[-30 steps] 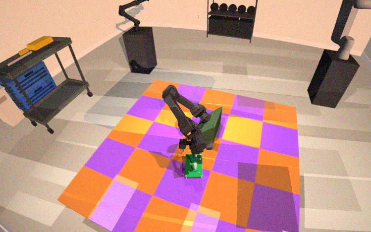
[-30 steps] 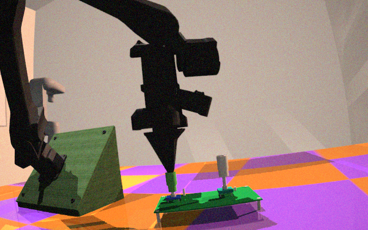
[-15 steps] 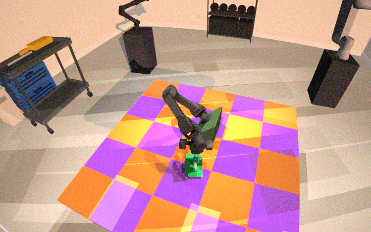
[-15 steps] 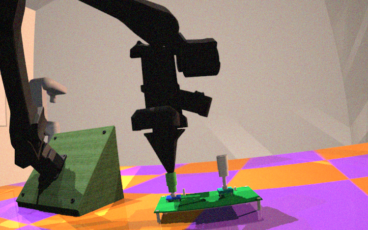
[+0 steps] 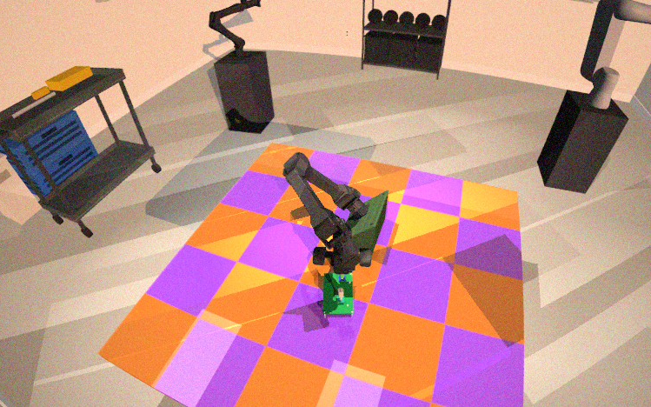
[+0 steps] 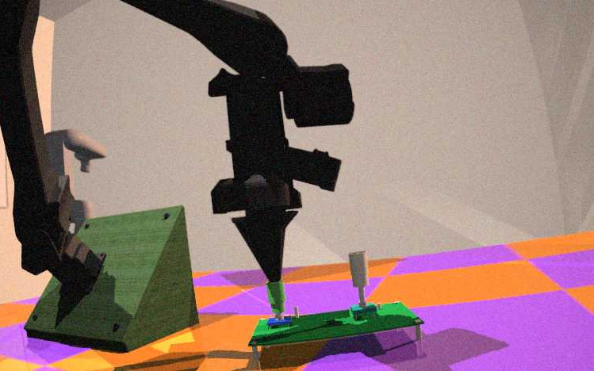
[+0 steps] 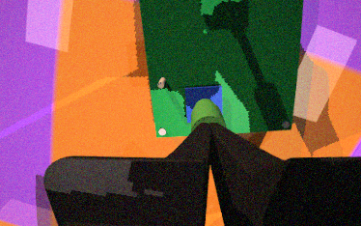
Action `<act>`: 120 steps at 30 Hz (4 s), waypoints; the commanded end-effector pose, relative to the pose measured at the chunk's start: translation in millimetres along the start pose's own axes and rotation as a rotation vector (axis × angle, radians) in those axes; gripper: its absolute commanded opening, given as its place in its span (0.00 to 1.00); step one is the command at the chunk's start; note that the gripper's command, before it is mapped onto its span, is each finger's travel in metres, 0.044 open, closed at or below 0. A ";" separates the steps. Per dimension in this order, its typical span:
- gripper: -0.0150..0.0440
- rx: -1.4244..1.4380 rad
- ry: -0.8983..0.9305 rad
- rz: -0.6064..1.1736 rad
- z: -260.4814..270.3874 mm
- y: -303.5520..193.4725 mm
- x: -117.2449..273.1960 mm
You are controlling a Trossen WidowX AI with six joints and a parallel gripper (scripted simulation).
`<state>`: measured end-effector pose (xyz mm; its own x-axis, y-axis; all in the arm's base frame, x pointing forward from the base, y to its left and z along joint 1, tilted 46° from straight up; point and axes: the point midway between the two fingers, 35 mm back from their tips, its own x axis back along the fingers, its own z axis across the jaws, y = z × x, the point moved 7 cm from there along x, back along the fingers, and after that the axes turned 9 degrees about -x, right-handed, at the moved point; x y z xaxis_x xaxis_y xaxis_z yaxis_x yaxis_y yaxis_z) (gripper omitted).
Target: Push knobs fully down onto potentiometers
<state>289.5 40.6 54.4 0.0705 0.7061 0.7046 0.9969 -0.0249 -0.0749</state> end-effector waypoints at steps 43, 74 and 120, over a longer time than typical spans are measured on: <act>0.25 -0.001 -0.004 0.005 -0.7 0.2 -6.1; 0.25 0.000 -0.003 0.005 -0.5 0.4 7.2; 0.25 -0.003 -0.002 0.002 12.2 85.8 44.4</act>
<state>378.8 81.0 73.6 0.0697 0.7025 0.7082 0.9973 -0.0329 -0.0656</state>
